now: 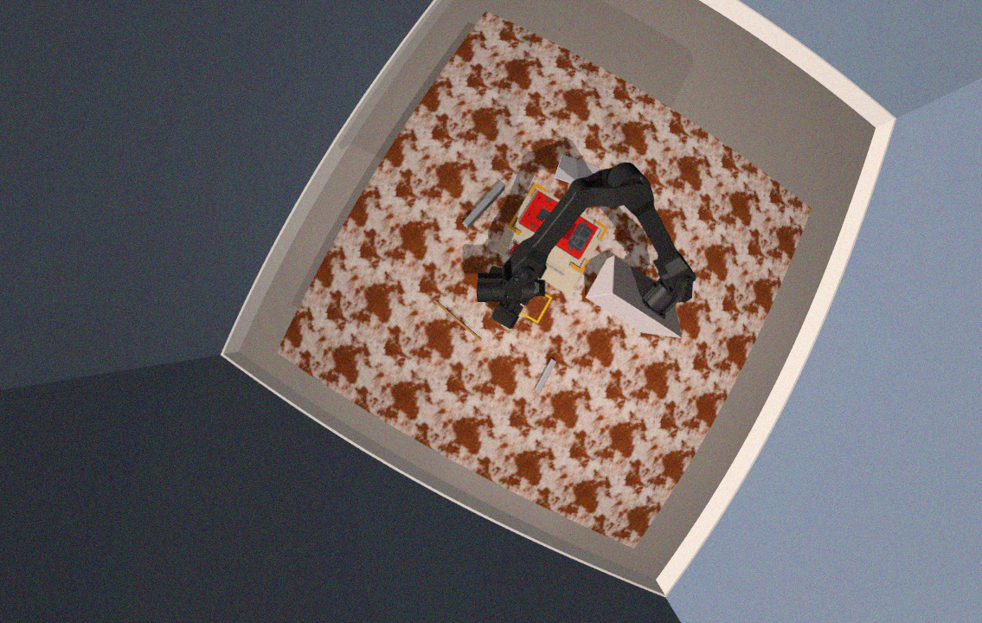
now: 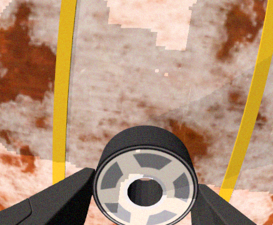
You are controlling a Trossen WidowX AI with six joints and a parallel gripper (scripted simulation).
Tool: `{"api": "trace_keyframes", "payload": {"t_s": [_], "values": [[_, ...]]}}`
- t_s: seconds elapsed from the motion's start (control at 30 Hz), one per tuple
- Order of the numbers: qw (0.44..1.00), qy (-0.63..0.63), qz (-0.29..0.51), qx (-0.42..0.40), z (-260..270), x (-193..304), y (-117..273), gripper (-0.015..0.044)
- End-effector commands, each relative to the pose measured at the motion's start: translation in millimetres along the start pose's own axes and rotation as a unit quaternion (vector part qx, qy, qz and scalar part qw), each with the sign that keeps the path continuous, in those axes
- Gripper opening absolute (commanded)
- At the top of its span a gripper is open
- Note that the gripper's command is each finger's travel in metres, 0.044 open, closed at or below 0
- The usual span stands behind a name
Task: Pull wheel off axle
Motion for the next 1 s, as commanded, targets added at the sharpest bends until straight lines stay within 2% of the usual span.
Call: {"api": "trace_keyframes", "payload": {"t_s": [0.0, 0.27, 0.47, 0.63, 0.67, 0.8, 0.97], "values": [[1.000, -0.001, 0.000, 0.000, 0, 0, 0, 0.0079], [1.000, 0.000, 0.000, 0.000, 0, 0, 2, 0.0289], [1.000, 0.001, -0.004, -0.001, 1, 1, 57, 0.0300], [1.000, 0.001, -0.004, -0.001, 1, 1, 61, 0.0300], [1.000, 0.004, -0.007, 0.000, 1, 3, 54, 0.0326], [1.000, 0.004, -0.005, -0.003, -18, 39, 83, 0.0431], [1.000, 0.003, -0.003, -0.001, -41, 80, 105, 0.0440]]}}
Point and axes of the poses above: the point midway between the two fingers, 35 mm back from their tips, its own y axis back along the fingers, its own z axis across the jaws, x = y × z, the point moved 5 cm from there along y, back along the fingers, and after that the axes turned 5 degrees about -y, right-handed, at the moved point
